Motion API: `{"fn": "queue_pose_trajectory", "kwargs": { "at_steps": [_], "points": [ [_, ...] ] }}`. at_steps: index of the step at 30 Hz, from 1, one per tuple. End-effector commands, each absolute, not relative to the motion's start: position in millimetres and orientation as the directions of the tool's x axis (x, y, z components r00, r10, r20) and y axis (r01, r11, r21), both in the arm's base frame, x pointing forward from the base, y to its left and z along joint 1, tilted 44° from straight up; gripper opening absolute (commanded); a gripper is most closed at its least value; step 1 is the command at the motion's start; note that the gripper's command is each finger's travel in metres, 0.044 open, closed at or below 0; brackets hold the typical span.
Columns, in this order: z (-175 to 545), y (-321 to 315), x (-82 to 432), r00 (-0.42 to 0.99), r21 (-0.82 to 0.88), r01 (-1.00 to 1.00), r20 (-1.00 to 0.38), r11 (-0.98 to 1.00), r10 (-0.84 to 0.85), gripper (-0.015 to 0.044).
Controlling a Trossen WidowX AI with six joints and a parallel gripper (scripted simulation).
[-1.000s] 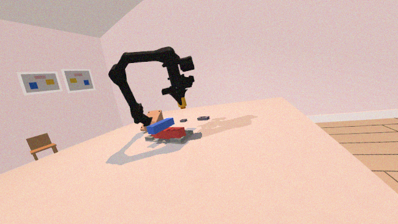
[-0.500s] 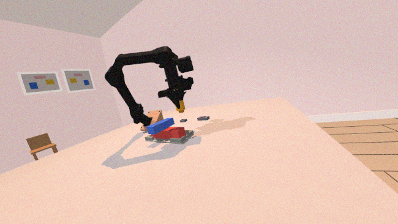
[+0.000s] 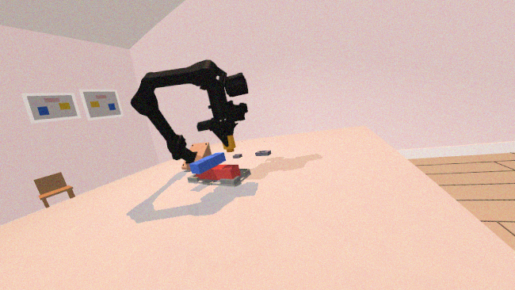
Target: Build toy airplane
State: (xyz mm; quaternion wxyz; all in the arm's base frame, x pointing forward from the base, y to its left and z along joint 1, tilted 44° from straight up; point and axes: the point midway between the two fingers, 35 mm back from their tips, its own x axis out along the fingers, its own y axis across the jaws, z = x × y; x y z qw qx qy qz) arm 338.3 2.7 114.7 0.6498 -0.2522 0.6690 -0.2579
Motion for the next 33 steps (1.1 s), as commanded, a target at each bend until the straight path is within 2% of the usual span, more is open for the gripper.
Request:
{"fn": "queue_pose_trajectory", "kwargs": {
  "at_steps": [1, 10, 13, 33],
  "points": [
    [125.5, -8.7, 341.8, -0.019, -0.680, 0.010, -0.733, 0.733, -0.680, 0.0000],
    [136.6, -28.4, 343.8, -0.025, -0.693, 0.019, -0.721, 0.720, -0.693, 0.0000],
    [136.6, -28.5, 343.8, -0.025, -0.693, 0.019, -0.721, 0.720, -0.693, 0.0065],
    [136.6, -28.6, 343.9, -0.025, -0.693, 0.019, -0.721, 0.720, -0.693, 0.0065]
  ]
}}
